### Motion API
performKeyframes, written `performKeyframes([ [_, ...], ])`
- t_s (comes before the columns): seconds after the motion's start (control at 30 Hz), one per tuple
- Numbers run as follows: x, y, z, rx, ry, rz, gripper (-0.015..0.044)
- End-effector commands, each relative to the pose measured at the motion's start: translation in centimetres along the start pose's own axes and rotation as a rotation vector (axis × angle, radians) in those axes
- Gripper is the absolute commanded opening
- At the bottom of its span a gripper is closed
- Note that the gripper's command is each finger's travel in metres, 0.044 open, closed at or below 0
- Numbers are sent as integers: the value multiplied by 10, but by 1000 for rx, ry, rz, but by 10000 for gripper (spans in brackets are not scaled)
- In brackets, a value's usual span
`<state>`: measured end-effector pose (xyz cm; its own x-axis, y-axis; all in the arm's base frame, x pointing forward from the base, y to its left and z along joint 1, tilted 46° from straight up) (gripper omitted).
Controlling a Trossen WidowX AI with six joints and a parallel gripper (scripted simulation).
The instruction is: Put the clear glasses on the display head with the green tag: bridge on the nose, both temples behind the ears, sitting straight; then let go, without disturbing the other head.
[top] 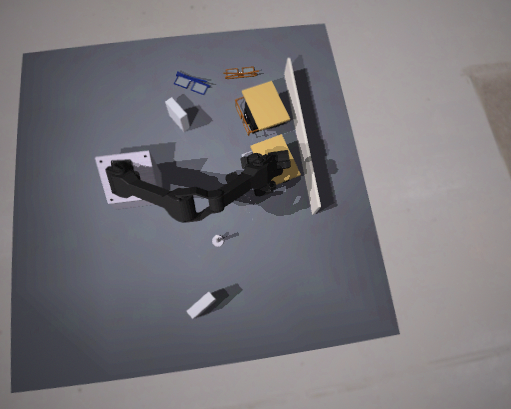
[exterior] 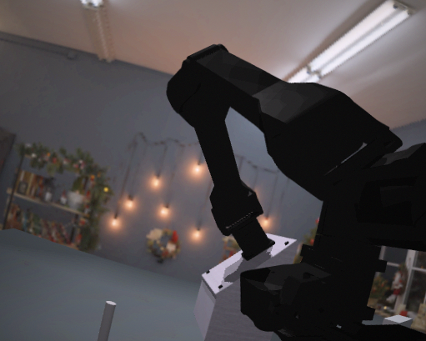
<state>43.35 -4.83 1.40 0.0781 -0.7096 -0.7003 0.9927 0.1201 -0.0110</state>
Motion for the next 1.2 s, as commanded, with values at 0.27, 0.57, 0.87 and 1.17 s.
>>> performKeyframes([
  [0.27, -1, 4, -1, 3, -3, 5, 0],
  [0.57, -1, 4, -1, 3, -3, 5, 0],
  [0.87, 1, 4, 0, 3, -3, 5, 0],
  [1.17, 4, 4, 1, 8, 0, 5, 53],
])
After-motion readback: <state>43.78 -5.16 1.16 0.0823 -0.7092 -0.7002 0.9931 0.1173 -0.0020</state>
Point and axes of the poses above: the point midway between the two fingers, 35 mm back from their tips, its own x axis out along the fingers, its own y axis across the jaws, z = x × y, the point moved 2 cm from there along -x, back along the fingers, and after that the axes turned 12 degrees about x, right-handed, at the moved point
